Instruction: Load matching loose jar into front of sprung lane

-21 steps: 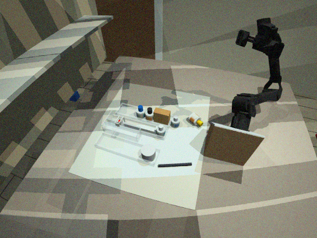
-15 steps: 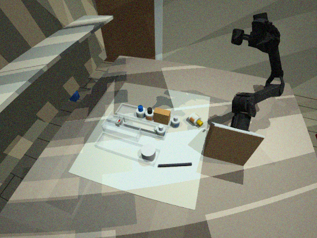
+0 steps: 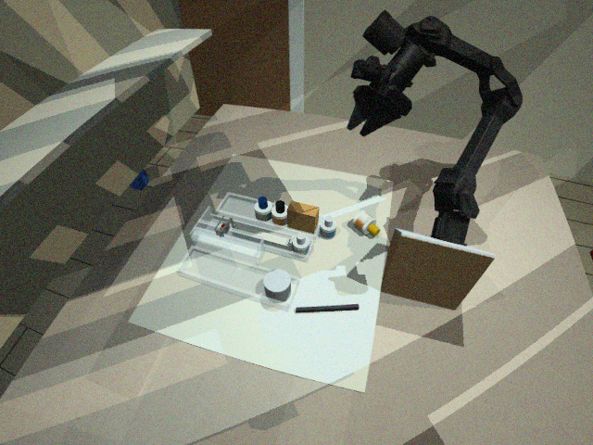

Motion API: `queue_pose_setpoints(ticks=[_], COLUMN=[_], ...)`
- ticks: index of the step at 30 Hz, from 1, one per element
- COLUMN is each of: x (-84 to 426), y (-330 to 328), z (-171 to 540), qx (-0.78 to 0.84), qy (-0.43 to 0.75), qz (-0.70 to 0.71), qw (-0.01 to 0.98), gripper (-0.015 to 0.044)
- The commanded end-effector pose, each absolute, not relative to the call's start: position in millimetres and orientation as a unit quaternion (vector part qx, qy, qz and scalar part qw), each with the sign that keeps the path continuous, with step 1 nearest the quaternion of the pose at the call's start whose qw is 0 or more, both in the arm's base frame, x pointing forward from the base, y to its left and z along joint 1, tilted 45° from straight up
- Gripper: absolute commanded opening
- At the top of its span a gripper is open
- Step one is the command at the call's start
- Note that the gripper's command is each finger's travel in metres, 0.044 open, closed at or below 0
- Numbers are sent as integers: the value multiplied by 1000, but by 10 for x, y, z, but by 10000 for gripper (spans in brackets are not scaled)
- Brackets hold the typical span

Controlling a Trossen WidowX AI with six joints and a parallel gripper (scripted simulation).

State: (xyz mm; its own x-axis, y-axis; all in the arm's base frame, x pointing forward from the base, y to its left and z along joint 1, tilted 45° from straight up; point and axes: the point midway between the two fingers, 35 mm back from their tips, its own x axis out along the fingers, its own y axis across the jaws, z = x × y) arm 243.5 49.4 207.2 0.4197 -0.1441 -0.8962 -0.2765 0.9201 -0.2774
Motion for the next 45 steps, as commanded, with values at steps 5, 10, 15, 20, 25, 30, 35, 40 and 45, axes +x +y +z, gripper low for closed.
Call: queue_pose_setpoints(ticks=[5, 10, 15, 20, 25, 30, 35, 40, 45], x=[2685, 2727, 2728, 2739, 2741, 2727, 2721, 2717, 2712], y=[6, -203, -578, -617, -709, -841, -928, -978, -1036], z=[1243, 975, 514, 445, 339, 206, 114, 62, 3], qx=[-200, -207, -234, -238, -238, -239, -239, -239, -239], qy=[641, 660, 673, 673, 673, 673, 673, 673, 673], qz=[-110, -176, -289, -302, -302, -302, -303, -303, -303], qw=[733, 701, 640, 632, 632, 632, 632, 632, 632], gripper=[440, 440, 440, 440, 440, 440, 440, 440, 440])
